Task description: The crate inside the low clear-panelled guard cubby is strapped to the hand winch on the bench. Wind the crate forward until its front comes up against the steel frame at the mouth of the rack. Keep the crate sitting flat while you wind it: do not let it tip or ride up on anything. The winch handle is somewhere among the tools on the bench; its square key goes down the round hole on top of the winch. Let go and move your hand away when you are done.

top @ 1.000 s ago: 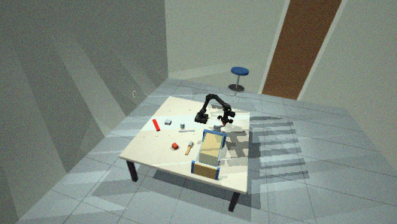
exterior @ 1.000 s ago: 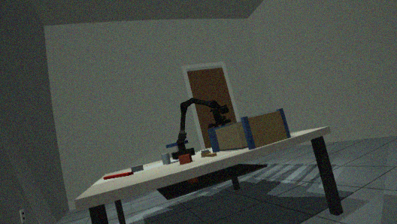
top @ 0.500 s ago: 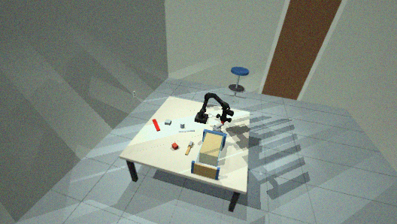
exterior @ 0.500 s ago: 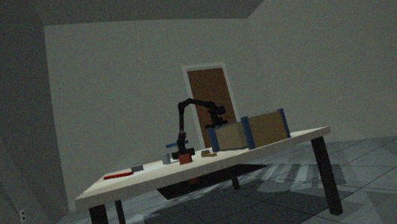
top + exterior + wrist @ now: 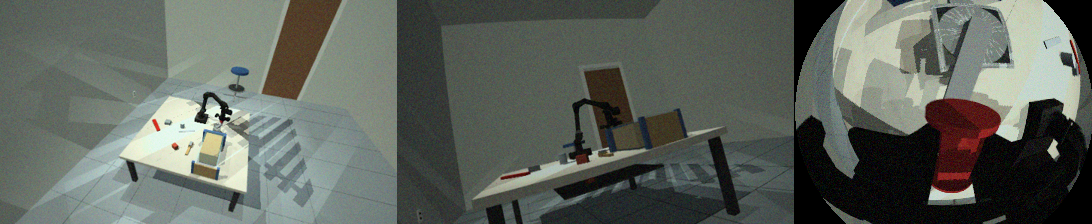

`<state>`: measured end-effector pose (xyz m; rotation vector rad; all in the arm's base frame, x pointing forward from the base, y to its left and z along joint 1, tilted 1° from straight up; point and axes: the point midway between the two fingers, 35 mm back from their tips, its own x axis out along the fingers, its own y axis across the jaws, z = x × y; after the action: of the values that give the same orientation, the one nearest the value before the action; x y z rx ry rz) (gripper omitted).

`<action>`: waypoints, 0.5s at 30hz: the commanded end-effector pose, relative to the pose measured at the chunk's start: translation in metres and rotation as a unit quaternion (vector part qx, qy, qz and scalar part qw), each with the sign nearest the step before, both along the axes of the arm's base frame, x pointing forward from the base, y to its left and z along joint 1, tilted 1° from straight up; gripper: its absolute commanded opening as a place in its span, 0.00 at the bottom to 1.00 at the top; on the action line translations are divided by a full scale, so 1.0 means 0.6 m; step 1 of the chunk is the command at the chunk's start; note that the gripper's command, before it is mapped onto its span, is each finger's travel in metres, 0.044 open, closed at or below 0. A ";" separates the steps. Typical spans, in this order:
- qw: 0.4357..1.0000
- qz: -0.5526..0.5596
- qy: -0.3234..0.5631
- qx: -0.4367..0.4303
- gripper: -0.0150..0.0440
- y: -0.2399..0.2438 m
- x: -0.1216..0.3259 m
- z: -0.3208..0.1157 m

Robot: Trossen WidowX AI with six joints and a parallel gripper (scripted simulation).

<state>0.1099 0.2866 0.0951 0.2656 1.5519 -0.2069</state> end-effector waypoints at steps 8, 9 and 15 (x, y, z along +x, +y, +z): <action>1.000 -0.001 0.007 -0.011 0.25 -0.040 -0.017 0.002; 1.000 -0.001 0.007 -0.011 0.25 -0.043 -0.018 0.002; 1.000 -0.001 0.007 -0.011 0.25 -0.058 -0.020 0.001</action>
<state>0.1014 0.2639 0.0944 0.2632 1.5568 -0.2140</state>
